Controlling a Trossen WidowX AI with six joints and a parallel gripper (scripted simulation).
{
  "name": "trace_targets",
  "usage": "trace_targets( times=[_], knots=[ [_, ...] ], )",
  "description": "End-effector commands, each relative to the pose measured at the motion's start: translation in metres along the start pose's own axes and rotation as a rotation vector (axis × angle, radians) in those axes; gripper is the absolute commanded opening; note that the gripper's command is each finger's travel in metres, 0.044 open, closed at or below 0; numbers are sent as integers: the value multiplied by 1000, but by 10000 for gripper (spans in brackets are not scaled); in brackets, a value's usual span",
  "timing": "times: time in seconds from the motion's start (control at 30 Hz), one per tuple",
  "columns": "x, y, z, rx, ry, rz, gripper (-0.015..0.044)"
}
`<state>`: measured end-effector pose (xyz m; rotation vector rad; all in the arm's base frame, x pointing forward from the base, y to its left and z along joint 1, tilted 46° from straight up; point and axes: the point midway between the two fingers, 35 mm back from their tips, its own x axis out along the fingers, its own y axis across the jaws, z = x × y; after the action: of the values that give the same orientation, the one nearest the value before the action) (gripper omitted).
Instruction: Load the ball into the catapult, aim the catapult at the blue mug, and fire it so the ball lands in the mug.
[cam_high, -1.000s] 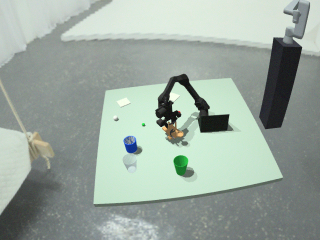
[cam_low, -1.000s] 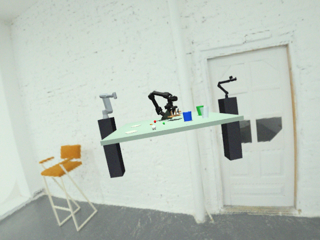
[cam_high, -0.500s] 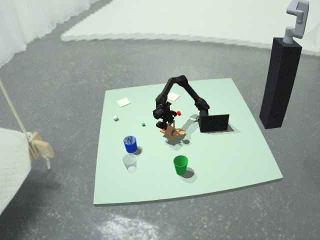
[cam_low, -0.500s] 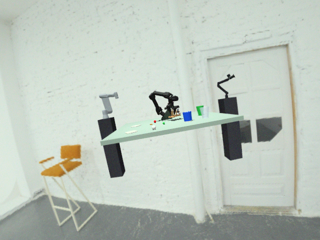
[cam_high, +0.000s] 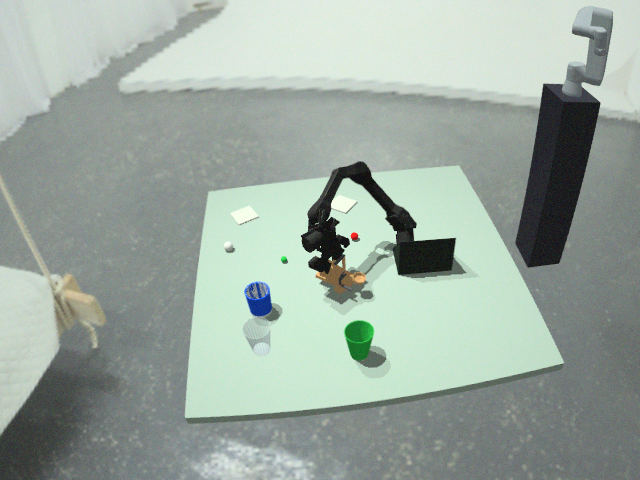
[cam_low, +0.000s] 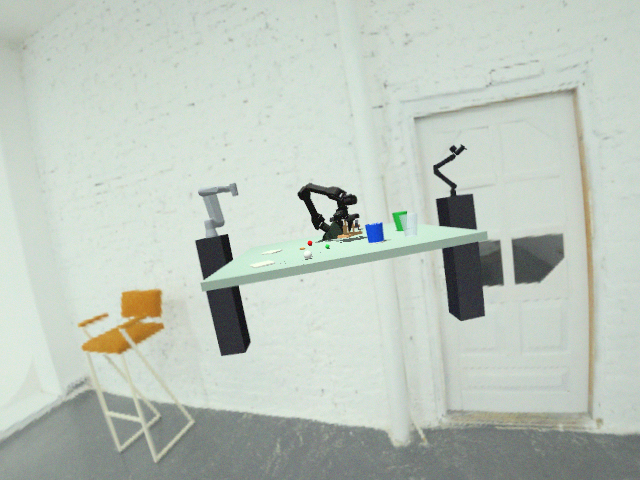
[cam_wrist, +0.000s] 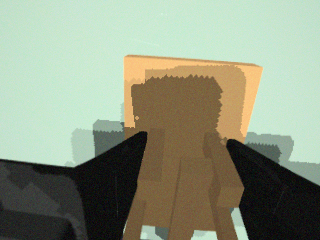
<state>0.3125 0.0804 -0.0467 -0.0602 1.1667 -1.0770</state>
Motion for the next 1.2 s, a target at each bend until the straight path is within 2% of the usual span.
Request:
trace_targets(
  times=[0.0,0.47,0.67,1.17],
  knots=[
    [6,0,-1,-7,-4,1,0],
    [29,0,-1,-7,-5,0,0],
    [24,0,0,0,-1,0,0],
    [22,1,0,0,-1,0,394]
  ],
)
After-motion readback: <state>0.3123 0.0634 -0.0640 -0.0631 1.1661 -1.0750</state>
